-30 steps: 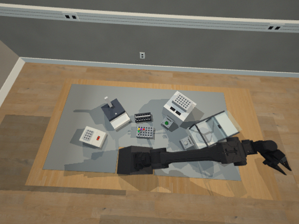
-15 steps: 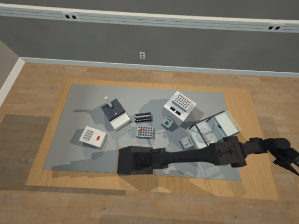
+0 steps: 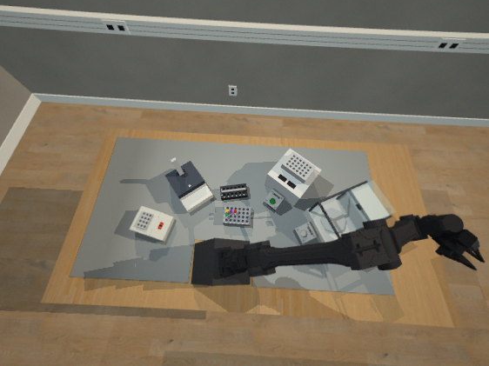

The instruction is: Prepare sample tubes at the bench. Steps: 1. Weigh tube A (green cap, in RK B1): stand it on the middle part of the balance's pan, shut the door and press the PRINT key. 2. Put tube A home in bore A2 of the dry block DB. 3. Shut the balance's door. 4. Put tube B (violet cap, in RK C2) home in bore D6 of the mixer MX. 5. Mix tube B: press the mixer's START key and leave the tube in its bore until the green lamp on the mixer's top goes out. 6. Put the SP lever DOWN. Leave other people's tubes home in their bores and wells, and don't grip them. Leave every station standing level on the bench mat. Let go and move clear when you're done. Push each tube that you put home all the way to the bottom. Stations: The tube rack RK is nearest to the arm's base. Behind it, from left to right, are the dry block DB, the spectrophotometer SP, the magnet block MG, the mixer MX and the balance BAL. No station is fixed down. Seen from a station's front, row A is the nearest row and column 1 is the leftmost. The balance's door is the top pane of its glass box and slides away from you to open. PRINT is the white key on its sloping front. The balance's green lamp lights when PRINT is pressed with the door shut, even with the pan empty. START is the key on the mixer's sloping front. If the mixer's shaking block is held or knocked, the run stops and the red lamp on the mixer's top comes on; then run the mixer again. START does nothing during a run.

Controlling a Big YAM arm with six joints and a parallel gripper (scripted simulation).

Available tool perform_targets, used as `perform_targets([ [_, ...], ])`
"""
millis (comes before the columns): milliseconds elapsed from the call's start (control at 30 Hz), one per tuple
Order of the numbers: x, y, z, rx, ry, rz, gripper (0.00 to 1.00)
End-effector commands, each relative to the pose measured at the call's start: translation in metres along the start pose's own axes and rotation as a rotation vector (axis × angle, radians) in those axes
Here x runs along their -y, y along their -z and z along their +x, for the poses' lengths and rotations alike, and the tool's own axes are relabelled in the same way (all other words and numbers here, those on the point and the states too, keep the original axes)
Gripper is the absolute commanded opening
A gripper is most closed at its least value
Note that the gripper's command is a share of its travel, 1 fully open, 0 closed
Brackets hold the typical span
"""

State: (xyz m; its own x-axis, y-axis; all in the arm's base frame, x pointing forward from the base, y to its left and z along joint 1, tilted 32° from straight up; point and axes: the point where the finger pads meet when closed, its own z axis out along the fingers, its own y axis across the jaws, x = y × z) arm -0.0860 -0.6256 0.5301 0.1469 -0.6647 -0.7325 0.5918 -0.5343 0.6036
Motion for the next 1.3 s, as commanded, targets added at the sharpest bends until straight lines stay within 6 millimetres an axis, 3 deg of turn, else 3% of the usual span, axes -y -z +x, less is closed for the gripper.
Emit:
perform_targets([
  [0,-0.014,0.019,0.010,-0.048,0.004,-0.041,0.36],
  [33,-0.021,0.025,-0.002,-0.060,-0.009,-0.066,0.36],
  [100,-0.029,0.038,0.004,-0.085,-0.005,-0.090,0.36],
  [133,-0.048,0.036,-0.010,-0.059,-0.024,-0.087,0.36],
  [167,-0.047,0.041,0.015,-0.064,-0.015,-0.086,0.36],
  [200,-0.045,0.053,0.005,-0.100,-0.014,-0.114,0.36],
  [233,-0.044,0.062,0.013,-0.132,0.004,-0.137,0.36],
  [300,-0.044,0.062,0.013,-0.132,0.004,-0.137,0.36],
  [500,-0.066,0.104,0.029,-0.243,0.031,-0.250,0.36],
  [533,-0.065,0.113,0.052,-0.257,0.056,-0.243,0.36],
  [567,-0.071,0.120,0.060,-0.257,0.065,-0.243,0.36],
  [600,-0.088,0.120,0.044,-0.222,0.022,-0.247,0.36],
  [633,-0.092,0.127,0.045,-0.221,0.019,-0.247,0.36],
  [667,-0.093,0.129,0.046,-0.221,0.019,-0.247,0.36],
  [700,-0.078,0.147,0.074,-0.287,0.098,-0.276,0.36],
  [767,-0.088,0.157,0.047,-0.312,0.048,-0.321,0.36],
  [900,-0.094,0.166,0.047,-0.342,0.053,-0.357,0.36],
  [1033,-0.102,0.203,0.059,-0.412,0.077,-0.426,0.36],
  [1067,-0.109,0.212,0.078,-0.420,0.091,-0.425,0.36],
  [1100,-0.119,0.216,0.071,-0.394,0.073,-0.430,0.36],
  [1167,-0.122,0.233,0.076,-0.397,0.075,-0.430,0.36],
  [1233,-0.128,0.236,0.073,-0.392,0.065,-0.429,0.36],
  [1267,-0.110,0.255,0.098,-0.453,0.143,-0.461,0.36],
])
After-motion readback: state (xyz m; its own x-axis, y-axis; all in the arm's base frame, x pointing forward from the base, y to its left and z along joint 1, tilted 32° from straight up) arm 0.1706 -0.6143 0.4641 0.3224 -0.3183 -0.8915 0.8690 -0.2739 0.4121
